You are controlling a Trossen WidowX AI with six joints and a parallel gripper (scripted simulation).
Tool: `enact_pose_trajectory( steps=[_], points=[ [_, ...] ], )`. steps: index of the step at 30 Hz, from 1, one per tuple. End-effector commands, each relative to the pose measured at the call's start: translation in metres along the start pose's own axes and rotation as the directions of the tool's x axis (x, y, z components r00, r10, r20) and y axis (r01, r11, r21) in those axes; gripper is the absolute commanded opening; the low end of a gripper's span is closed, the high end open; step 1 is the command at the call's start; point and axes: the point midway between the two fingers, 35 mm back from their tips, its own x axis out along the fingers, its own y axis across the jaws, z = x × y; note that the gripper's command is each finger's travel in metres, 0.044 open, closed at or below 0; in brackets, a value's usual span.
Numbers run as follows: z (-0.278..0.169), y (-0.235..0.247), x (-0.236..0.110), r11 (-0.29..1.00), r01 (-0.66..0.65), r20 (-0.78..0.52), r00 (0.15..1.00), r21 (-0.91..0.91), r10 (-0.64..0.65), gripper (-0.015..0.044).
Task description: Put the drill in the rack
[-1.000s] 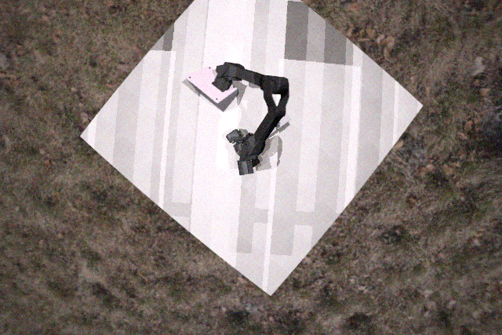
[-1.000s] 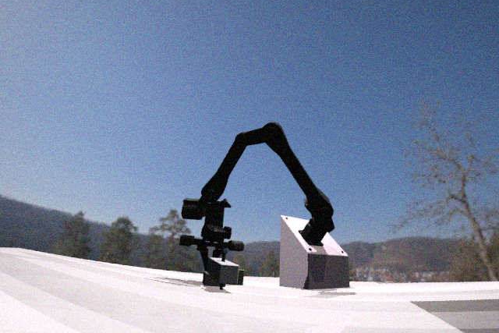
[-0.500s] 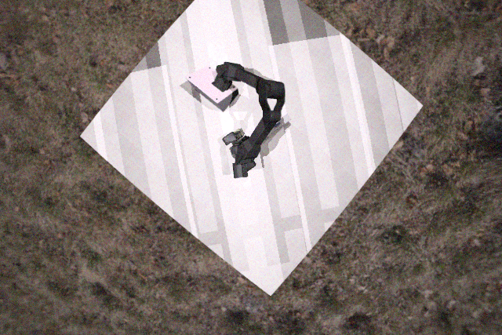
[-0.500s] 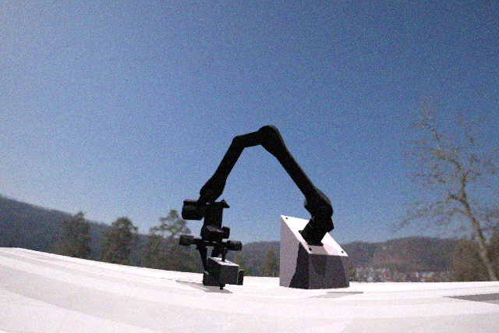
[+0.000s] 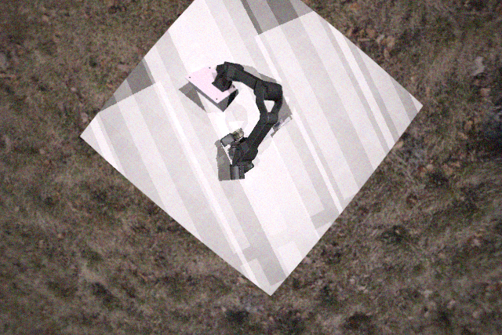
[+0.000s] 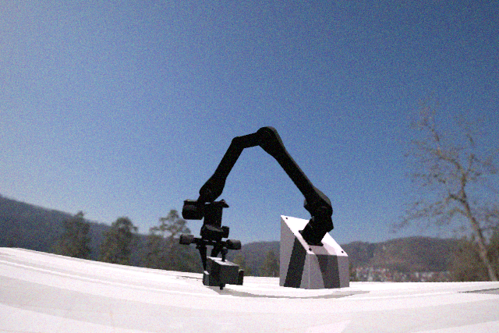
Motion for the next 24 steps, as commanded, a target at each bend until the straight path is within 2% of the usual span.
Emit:
enact_pose_trajectory(
  steps=[1, 24],
  points=[
    [0.0001, 0.0, -0.0034, 1.0, 0.003, -0.003, 1.0, -0.005, -0.003, 0.0],
    [0.0018, 0.0012, -0.0102, 1.0, 0.003, -0.004, 1.0, -0.005, -0.003, 0.0]
  ],
)
